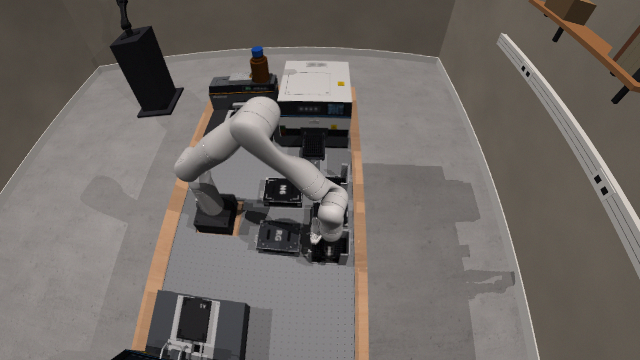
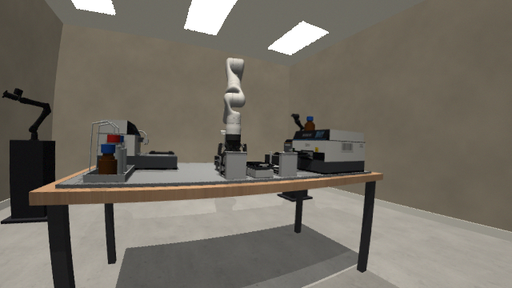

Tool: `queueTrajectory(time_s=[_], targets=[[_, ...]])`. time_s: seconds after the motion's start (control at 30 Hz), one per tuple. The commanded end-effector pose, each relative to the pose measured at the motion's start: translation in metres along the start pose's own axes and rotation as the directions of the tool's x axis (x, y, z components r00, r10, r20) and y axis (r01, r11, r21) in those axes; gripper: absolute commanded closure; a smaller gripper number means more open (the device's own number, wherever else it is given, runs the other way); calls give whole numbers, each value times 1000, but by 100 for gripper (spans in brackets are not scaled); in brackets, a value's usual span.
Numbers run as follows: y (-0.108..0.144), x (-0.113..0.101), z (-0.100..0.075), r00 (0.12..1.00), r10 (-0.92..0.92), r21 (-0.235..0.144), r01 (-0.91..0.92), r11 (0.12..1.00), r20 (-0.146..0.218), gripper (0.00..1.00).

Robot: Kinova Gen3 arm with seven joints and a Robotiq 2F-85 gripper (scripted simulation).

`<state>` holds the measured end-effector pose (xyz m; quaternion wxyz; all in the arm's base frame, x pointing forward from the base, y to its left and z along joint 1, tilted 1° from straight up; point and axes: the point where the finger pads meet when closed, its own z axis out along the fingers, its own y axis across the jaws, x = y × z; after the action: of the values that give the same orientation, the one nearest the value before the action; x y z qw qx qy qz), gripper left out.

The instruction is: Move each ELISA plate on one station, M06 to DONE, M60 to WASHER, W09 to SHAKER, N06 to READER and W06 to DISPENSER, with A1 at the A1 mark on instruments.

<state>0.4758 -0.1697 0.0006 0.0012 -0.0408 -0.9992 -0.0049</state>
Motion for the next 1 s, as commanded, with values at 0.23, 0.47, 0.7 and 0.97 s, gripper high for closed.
queueTrajectory(time_s=[0.23, 0.47, 0.7, 0.97], targets=[[0, -1, -7, 1000, 0, 0, 0, 1000, 2, 6], [0, -1, -11, 1000, 0, 0, 0, 1000, 2, 6], [0, -1, -16, 1000, 0, 0, 0, 1000, 2, 6], [0, -1, -20, 1000, 0, 0, 0, 1000, 2, 6]])
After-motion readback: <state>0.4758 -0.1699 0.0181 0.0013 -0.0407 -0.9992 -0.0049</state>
